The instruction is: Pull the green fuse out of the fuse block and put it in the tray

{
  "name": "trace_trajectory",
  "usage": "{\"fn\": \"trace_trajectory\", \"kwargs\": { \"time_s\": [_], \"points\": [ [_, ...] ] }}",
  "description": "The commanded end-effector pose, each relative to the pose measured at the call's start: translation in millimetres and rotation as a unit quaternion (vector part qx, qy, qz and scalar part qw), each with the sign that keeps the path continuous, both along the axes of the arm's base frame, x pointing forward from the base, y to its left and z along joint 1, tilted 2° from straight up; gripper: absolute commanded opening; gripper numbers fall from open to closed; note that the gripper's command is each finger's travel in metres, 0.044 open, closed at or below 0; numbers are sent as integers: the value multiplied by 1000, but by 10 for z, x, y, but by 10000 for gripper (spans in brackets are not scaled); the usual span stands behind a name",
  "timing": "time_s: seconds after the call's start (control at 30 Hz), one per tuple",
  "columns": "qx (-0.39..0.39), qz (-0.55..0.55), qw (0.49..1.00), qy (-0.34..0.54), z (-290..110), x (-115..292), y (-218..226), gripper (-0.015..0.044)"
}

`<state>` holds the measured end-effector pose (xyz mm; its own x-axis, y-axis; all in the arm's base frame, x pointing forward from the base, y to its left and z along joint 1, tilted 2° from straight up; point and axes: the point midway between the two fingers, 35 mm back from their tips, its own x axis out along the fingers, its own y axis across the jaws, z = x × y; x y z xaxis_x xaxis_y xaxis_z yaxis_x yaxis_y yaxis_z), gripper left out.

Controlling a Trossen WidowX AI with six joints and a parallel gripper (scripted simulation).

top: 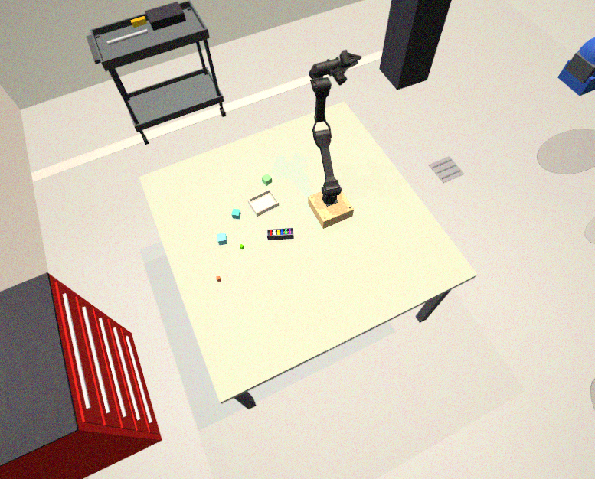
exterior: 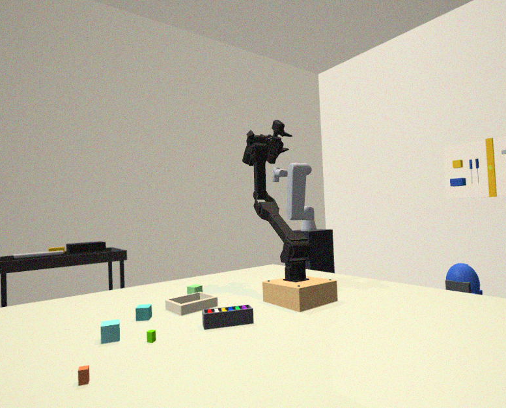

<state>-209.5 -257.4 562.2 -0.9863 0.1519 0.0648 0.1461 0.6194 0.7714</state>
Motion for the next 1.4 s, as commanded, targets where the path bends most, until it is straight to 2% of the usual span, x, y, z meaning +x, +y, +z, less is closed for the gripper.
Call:
{"fn": "trace_trajectory", "kwargs": {
  "time_s": [0.0, 0.07, 0.27, 0.47, 0.73, 0.97, 1.13, 1.3, 1.37],
  "points": [
    [-5, 0, 1000, 3, 14, -3, 21, 274],
    [-48, 2, 999, 24, 127, -22, 192, 221],
    [-254, 9, 961, 111, 518, 7, 856, 69],
    [-435, 46, 873, 216, 886, 245, 1576, 69],
    [-644, 85, 667, 365, 1145, 689, 2708, 69],
    [-735, 141, 456, 481, 1150, 1255, 3603, 69],
    [-711, 123, 445, 530, 1095, 1512, 3882, 69],
    [-727, 154, 345, 573, 1003, 1816, 4195, 69],
    [-729, 176, 282, 598, 926, 2015, 4373, 69]
  ]
}}
